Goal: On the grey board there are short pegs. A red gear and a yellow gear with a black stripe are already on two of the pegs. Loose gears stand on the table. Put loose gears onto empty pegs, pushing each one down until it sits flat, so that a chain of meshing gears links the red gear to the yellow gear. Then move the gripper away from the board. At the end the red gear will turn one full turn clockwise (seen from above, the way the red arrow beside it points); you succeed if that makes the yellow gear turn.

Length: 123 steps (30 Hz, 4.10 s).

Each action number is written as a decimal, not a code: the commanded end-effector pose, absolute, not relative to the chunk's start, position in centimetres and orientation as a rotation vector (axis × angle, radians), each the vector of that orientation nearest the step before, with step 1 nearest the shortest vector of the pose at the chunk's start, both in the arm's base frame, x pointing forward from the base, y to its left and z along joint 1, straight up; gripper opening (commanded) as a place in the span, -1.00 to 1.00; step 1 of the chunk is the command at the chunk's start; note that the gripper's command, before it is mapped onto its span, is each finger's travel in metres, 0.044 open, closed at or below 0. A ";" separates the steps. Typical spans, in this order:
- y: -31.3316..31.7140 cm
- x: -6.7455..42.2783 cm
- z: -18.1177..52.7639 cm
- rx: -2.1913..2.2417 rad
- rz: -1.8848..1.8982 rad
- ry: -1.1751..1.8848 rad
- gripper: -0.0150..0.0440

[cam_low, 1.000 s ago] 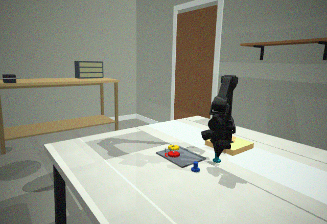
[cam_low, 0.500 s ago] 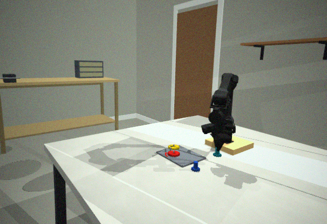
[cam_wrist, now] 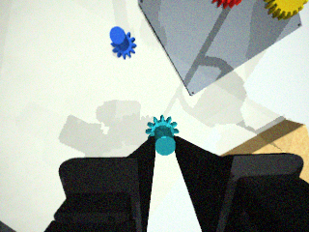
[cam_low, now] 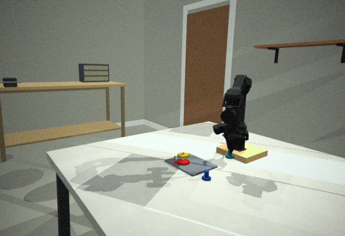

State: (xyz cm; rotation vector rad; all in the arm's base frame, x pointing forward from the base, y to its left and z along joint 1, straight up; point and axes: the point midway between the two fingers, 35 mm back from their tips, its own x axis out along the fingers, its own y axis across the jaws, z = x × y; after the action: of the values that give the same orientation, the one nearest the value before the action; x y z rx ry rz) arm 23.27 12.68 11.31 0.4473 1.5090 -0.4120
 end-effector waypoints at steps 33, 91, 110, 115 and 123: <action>12.0 22.9 17.9 0.450 -0.414 1.504 -0.49; 1.5 31.2 14.2 0.449 -0.426 1.488 -0.49; -3.0 32.7 12.7 0.442 -0.427 1.487 -0.49; -4.3 33.0 12.3 0.441 -0.428 1.486 -0.49; -6.4 33.4 11.6 0.438 -0.429 1.486 -0.49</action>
State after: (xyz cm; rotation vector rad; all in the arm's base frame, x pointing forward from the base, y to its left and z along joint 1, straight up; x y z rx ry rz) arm 33.11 -5.41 12.01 0.4370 1.4853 -0.4312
